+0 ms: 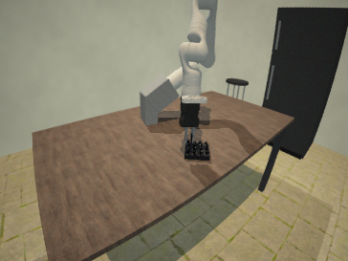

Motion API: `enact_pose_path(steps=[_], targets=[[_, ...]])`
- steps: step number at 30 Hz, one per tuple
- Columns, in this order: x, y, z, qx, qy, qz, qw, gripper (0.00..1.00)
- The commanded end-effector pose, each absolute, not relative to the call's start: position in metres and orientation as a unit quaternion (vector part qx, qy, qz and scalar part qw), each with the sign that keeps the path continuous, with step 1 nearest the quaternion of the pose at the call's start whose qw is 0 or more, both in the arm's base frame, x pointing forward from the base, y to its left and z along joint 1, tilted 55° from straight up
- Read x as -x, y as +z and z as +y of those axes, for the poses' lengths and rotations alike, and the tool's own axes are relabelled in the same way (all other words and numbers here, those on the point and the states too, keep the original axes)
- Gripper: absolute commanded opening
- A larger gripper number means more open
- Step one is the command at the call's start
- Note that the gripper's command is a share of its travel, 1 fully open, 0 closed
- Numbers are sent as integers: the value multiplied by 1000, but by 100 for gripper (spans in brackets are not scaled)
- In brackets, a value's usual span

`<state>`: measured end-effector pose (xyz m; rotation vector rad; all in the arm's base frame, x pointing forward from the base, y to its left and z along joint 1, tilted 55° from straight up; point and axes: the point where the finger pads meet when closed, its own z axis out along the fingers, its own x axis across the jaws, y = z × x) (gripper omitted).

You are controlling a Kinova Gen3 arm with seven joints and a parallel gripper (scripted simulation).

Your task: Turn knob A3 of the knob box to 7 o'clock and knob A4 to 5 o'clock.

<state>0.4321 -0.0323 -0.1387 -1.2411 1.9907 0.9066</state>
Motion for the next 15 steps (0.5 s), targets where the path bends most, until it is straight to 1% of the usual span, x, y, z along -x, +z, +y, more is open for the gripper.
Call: enact_pose_path(steps=[1, 15], targets=[[-432, -140, -29, 470, 344, 753, 308, 46], [-435, -150, -17, 470, 344, 753, 308, 46]])
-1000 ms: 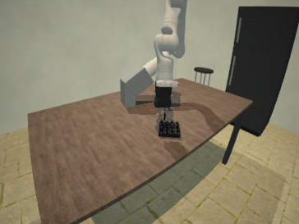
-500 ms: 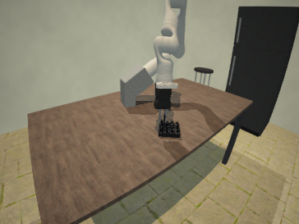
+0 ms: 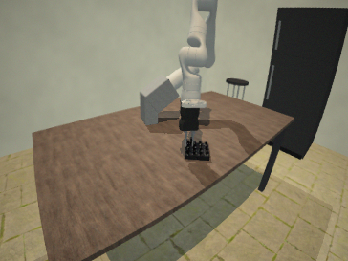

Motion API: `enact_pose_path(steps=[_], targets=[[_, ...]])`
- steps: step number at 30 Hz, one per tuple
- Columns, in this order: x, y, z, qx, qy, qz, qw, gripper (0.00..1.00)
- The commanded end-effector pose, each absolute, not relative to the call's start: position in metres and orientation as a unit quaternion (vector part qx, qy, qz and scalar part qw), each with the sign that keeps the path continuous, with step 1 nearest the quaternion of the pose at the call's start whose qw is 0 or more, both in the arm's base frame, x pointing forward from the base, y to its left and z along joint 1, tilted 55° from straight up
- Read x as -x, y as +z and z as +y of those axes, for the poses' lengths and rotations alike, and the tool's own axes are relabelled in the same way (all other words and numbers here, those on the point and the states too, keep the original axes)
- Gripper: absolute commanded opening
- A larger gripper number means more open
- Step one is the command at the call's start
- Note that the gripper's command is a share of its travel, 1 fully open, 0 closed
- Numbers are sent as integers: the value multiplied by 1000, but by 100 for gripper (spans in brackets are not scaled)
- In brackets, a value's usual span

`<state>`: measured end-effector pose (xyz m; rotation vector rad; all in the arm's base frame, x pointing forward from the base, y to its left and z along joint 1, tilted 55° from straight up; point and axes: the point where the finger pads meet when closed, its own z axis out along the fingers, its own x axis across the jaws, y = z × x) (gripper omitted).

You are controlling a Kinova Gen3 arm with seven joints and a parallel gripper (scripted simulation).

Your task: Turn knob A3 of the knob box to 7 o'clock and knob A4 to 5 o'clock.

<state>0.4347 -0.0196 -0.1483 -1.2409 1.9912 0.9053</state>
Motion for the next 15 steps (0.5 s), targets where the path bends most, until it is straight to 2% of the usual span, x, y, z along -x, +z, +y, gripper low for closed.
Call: enact_pose_path(steps=[1, 15], targets=[[-435, -150, -16, 470, 344, 753, 308, 46], [-436, -157, -7, 470, 344, 753, 308, 46]])
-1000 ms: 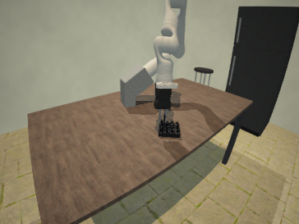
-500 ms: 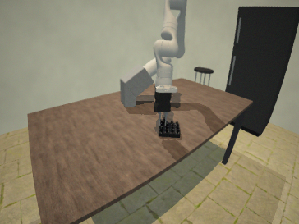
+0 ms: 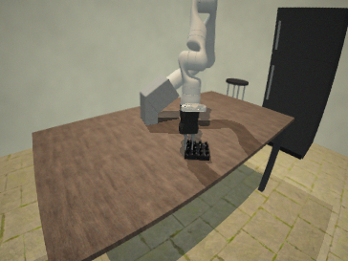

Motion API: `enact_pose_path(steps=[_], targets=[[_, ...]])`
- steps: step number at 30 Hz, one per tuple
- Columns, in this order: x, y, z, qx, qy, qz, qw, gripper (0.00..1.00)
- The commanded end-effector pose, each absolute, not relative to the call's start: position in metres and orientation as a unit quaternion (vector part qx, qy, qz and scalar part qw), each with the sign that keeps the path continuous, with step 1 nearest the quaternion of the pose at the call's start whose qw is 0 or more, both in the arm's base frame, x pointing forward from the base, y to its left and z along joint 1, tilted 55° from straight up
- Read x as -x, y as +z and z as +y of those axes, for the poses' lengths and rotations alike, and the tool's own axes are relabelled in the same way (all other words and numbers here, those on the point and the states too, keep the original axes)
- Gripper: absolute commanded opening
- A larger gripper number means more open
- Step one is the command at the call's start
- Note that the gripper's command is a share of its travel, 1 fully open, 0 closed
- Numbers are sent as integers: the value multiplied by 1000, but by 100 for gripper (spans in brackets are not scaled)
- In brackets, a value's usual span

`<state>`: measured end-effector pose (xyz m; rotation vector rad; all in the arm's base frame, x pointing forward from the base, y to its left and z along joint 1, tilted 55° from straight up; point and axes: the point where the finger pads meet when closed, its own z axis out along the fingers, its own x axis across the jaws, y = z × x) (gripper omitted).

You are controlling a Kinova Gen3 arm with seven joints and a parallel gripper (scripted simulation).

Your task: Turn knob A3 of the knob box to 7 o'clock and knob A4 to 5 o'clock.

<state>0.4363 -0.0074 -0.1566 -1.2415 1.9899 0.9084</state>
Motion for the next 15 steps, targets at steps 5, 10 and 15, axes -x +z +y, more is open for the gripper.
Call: enact_pose_path(steps=[5, 10, 15], targets=[[-437, -158, -5, 470, 344, 753, 308, 46], [-437, -159, -5, 470, 344, 753, 308, 46], [-437, -159, -5, 470, 344, 753, 308, 46]])
